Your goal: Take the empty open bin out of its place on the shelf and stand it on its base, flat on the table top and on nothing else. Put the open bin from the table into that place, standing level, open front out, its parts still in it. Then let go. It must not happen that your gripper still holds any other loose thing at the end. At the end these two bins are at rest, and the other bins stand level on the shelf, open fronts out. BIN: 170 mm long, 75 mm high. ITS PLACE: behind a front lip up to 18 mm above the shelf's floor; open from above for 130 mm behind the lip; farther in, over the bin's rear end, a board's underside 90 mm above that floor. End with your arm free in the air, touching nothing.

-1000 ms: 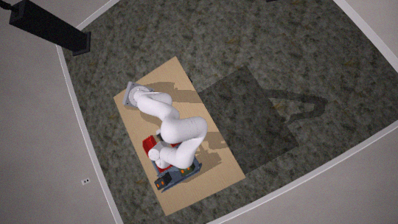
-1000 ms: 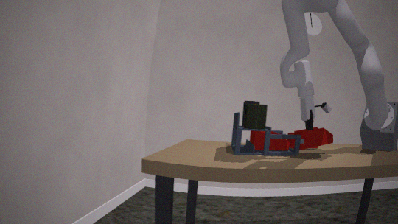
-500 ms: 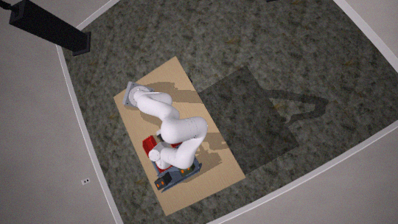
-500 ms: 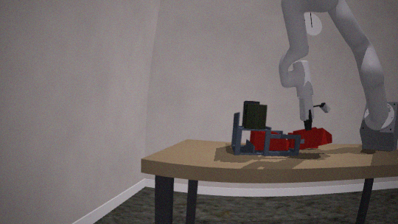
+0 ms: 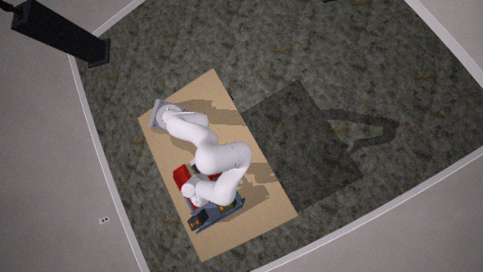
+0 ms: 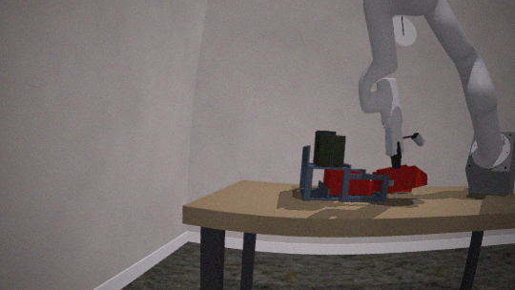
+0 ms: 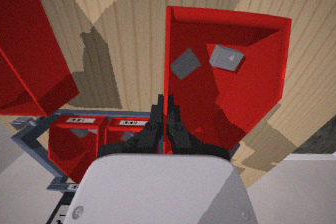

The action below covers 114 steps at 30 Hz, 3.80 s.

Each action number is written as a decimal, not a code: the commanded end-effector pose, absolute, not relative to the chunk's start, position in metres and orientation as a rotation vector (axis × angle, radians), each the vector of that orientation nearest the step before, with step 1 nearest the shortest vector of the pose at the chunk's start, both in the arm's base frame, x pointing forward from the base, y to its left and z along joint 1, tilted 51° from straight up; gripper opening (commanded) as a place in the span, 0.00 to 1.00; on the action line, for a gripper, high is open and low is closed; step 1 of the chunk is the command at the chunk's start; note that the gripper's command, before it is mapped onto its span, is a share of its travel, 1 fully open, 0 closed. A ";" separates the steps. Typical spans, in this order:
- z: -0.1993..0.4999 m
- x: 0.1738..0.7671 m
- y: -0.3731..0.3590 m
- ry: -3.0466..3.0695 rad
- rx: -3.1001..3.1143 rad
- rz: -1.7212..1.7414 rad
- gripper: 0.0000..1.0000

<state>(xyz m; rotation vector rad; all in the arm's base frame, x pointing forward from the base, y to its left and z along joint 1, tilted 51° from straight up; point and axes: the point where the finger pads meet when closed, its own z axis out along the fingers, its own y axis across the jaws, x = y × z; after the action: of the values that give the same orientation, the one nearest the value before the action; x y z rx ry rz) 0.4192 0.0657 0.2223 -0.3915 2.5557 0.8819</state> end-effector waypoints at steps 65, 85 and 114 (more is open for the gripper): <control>0.261 0.474 0.067 2.556 -0.392 0.881 0.00; 0.266 0.481 0.067 2.556 -0.392 0.881 0.00; 0.267 0.482 0.067 2.556 -0.392 0.881 0.00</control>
<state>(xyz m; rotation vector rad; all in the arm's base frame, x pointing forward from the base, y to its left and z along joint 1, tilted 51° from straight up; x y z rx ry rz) 0.4815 0.0673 0.2661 -0.3924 2.5571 0.8823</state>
